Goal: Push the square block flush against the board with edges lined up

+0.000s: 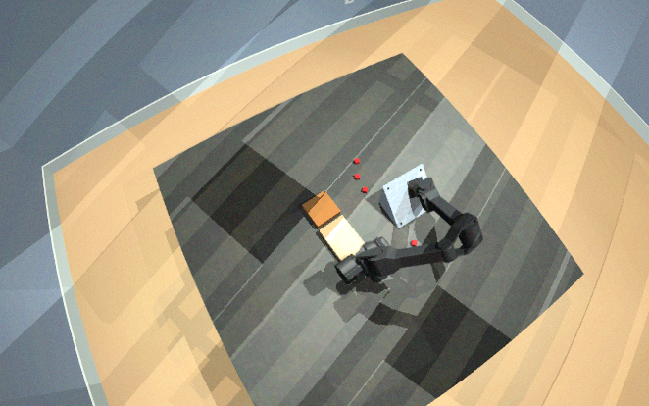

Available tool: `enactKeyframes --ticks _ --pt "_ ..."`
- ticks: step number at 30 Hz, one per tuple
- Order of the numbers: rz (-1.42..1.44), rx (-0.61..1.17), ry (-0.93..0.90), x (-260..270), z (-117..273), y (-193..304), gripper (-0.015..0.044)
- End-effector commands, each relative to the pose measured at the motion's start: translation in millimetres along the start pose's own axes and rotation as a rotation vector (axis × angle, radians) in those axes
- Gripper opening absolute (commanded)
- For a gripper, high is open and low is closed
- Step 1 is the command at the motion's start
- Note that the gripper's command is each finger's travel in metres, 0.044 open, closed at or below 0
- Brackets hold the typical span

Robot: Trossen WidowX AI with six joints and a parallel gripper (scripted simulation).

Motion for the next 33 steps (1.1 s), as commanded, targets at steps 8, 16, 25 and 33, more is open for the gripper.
enactKeyframes --ticks 8,16,25,33 --pt "0.0 0.004 0.002 -4.4 1.0 -18.5 0.0" --pt "0.0 0.002 0.003 -6.3 1.1 -31.7 0.0" --pt "0.0 0.004 0.002 -4.4 56.1 -28.9 0.0" --pt "0.001 0.004 0.002 2.9 56.0 -5.1 0.0"
Point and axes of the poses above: the point midway between the two fingers, 35 mm back from their tips, its own z axis back along the fingers, its own x axis across the jaws, y = z × x, the point moved 1 cm from there along z, back along the fingers, and after that the axes turned 9 degrees about z, right-handed, at the moved point
